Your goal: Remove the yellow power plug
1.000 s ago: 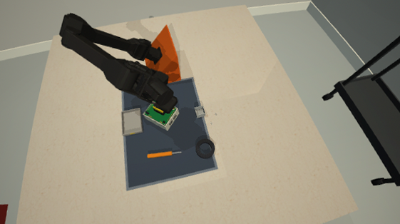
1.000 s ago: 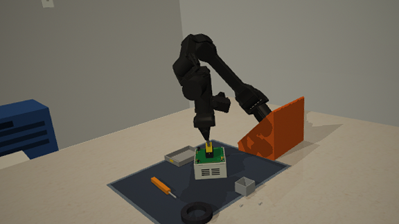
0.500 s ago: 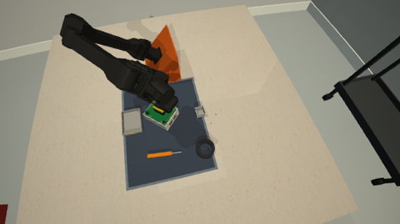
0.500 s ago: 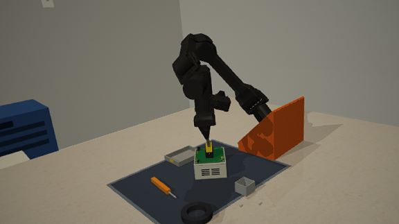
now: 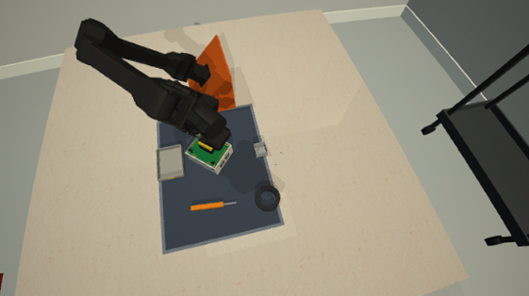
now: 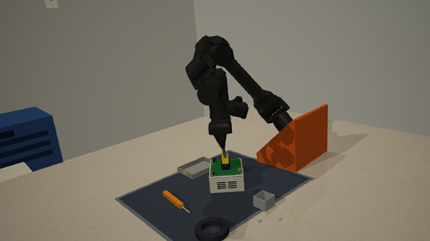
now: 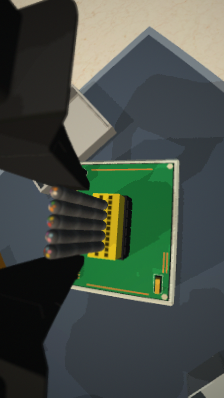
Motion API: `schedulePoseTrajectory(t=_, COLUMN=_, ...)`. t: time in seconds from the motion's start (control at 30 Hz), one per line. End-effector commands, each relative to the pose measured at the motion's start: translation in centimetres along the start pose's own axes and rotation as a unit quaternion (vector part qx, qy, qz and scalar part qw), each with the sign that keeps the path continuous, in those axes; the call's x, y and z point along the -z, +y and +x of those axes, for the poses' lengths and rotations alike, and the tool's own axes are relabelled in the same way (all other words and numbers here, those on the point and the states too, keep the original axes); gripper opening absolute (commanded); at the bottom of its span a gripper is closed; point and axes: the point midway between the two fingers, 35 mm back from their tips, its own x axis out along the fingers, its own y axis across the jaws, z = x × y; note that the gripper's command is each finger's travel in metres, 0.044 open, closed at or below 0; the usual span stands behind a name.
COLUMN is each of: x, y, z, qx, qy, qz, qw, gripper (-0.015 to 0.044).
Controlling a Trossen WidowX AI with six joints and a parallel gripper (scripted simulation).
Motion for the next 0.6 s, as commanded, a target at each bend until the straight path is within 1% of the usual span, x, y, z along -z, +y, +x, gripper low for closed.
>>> schedulePoseTrajectory(t=0.0, x=-0.2, y=-0.9, z=-1.6, qx=-0.032, qy=0.005, qz=-0.008, qw=0.999, gripper=0.0000)
schedulePoseTrajectory(t=0.1, x=-0.2, y=-1.2, z=-1.7, qx=-0.050, qy=0.005, qz=-0.008, qw=0.999, gripper=0.0000)
schedulePoseTrajectory(t=0.2, x=-0.2, y=-1.0, z=-1.8, qx=-0.041, qy=0.005, qz=-0.008, qw=0.999, gripper=0.0000)
schedulePoseTrajectory(t=0.47, x=-0.1, y=0.7, z=-2.1, qx=0.060, qy=0.005, qz=-0.009, qw=0.998, gripper=0.0000)
schedulePoseTrajectory(t=0.57, x=-0.1, y=1.1, z=-2.1, qx=0.085, qy=0.004, qz=-0.010, qw=0.996, gripper=0.0000)
